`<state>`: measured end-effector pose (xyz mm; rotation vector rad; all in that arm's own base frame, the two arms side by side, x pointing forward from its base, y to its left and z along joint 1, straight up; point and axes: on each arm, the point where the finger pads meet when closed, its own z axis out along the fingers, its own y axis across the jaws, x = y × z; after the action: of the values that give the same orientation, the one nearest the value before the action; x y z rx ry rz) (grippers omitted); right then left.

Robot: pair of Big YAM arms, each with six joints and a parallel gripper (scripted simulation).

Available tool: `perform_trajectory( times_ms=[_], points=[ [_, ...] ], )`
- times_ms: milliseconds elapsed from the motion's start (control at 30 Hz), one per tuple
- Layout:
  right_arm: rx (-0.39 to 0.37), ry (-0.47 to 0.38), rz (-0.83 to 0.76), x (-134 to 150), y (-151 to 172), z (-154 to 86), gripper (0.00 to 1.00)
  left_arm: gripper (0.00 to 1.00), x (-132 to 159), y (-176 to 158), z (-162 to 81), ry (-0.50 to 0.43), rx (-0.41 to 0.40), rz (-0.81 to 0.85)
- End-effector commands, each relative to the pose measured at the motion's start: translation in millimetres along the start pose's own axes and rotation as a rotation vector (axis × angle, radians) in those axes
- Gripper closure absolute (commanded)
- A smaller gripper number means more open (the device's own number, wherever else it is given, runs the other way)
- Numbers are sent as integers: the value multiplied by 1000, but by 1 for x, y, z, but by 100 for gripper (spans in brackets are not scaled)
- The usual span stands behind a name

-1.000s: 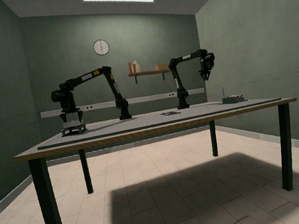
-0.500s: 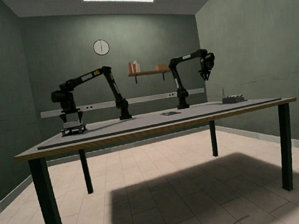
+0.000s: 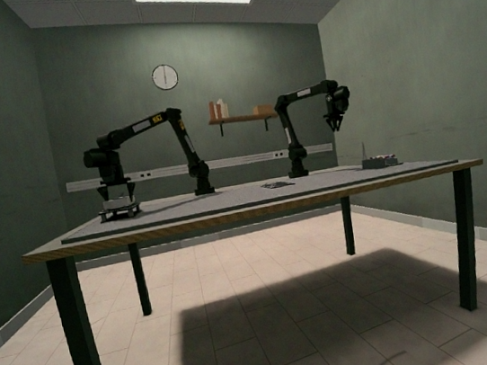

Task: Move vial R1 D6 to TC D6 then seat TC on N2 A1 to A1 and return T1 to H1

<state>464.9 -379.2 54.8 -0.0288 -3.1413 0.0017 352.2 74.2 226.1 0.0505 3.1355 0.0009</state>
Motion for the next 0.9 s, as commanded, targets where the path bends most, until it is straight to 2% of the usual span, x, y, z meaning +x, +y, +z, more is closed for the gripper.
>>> perform_trajectory(
  times_ms=[0,400,433,800,833,867],
  points=[
    [6,-11,0,0,-5,1,100,76,-8,3,-12,-29,-8,-17],
    [0,-4,0,1,-4,8,100,76,-8,3,-12,-29,-8,-17],
    [22,-30,0,-9,-8,-11,100,76,-8,3,-12,-29,-8,-17],
    [22,-30,0,-9,-8,-11,100,76,-8,3,-12,-29,-8,-17],
    [22,-30,0,-9,-8,-11,0,76,-8,3,-12,-29,-8,-17],
    [22,-30,0,-9,-8,-11,0,76,-8,3,-12,-29,-8,-17]
  ],
)
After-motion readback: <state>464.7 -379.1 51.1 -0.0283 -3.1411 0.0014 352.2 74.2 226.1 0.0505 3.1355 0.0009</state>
